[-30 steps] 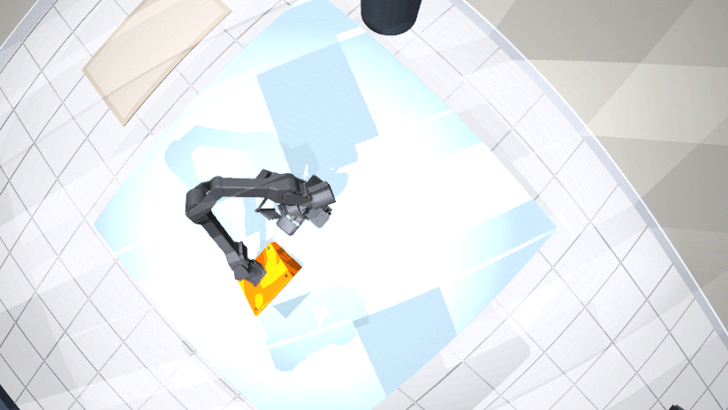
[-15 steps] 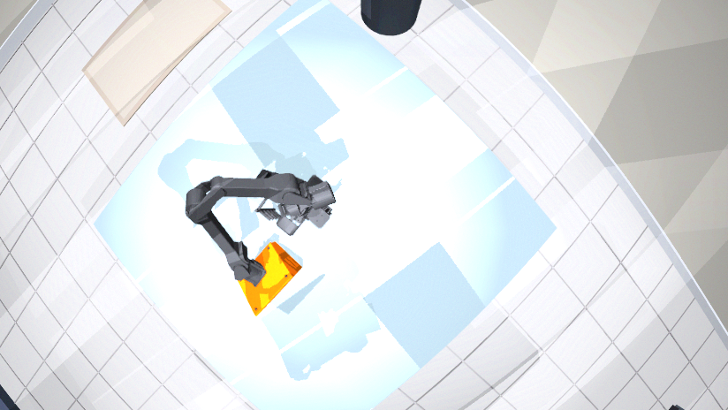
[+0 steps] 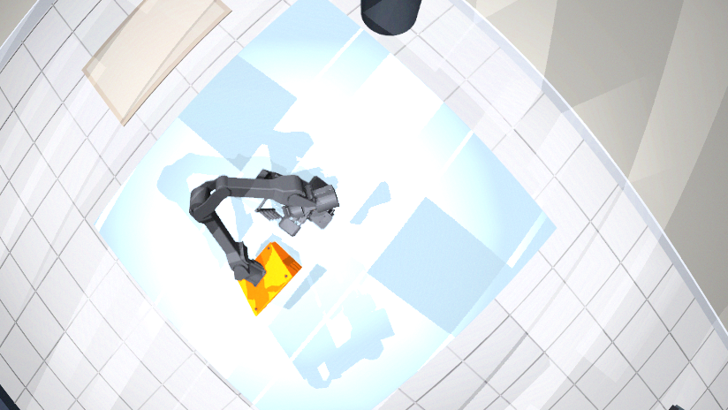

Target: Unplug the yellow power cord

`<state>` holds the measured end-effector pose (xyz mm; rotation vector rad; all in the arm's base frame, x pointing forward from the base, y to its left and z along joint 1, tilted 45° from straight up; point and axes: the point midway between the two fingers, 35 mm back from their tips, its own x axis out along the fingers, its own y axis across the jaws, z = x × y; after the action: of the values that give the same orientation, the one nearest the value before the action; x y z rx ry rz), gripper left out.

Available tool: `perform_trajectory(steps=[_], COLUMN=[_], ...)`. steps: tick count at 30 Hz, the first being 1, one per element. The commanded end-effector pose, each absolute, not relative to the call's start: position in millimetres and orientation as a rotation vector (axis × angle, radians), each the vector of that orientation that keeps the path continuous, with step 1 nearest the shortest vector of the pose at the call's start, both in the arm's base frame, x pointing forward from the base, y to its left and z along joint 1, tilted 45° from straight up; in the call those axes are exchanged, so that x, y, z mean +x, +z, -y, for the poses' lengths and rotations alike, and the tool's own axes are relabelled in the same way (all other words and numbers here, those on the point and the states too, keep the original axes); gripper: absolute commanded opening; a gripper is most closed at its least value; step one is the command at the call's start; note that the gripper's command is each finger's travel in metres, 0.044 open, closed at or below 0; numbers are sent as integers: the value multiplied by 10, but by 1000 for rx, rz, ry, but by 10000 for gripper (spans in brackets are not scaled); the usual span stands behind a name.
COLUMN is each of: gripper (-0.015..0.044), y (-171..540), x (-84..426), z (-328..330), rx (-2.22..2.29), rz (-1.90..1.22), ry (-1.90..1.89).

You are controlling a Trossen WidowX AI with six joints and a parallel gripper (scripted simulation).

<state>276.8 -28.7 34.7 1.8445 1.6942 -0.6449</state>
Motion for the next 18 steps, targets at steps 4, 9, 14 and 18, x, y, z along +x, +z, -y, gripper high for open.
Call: perform_trajectory(steps=[4, 9, 14, 18], gripper=[0, 0, 0, 53], y=[182, 136, 89, 113], x=[2776, 2772, 2765, 2756], z=[579, 646, 713, 597], rx=[1820, 1820, 1821, 1804], rz=[-1644, -1643, -1643, -1668], ry=[-699, -699, -700, -689])
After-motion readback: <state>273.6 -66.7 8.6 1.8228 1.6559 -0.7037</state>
